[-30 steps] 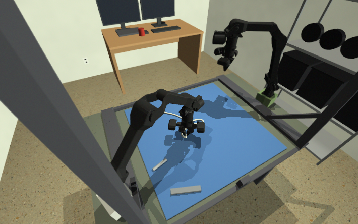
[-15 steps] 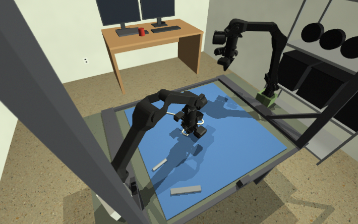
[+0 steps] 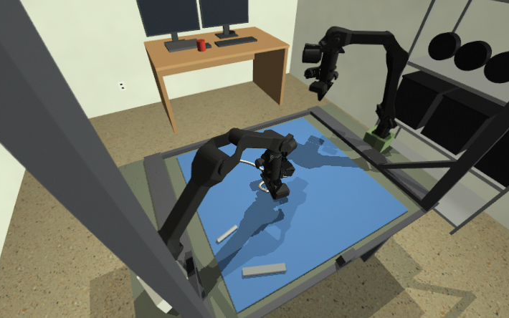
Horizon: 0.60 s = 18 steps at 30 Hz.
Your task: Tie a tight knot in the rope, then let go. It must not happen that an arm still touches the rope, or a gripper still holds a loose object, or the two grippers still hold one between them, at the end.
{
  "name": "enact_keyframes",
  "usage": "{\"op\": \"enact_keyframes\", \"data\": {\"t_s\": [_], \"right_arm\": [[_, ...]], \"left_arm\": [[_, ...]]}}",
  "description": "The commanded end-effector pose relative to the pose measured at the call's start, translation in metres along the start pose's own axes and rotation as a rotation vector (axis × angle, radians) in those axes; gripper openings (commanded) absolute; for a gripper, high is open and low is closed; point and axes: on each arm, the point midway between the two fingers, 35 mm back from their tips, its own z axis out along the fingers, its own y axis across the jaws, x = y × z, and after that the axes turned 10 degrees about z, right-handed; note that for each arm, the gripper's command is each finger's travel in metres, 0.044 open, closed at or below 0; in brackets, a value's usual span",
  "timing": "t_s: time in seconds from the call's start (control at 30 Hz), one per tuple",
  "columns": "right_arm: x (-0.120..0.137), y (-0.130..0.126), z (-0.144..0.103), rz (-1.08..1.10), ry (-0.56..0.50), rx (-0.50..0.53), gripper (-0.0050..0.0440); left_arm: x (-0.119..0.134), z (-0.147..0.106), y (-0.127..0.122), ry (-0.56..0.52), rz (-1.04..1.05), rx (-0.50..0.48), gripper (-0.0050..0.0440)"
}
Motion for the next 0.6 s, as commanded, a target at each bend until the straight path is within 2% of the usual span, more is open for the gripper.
{"op": "enact_keyframes", "data": {"t_s": [0.0, 0.13, 0.4, 0.57], "right_arm": [[0.0006, -0.0011, -0.0077, -0.002, -0.02, -0.013, 0.0085], [0.0006, -0.0011, -0.0077, -0.002, -0.02, -0.013, 0.0085], [0.0006, -0.0011, -0.0077, -0.002, -0.02, -0.013, 0.0085], [0.0006, -0.0011, -0.0077, -0.002, -0.02, -0.013, 0.0085]], "left_arm": [[-0.0044, -0.0081, 0.002, -0.02, 0.012, -0.008, 0.002], [-0.0044, -0.0081, 0.002, -0.02, -0.017, -0.008, 0.002], [-0.0043, -0.0081, 0.002, -0.021, -0.5, -0.003, 0.002], [-0.0043, -0.0081, 0.002, -0.021, -0.589, -0.002, 0.002]]}}
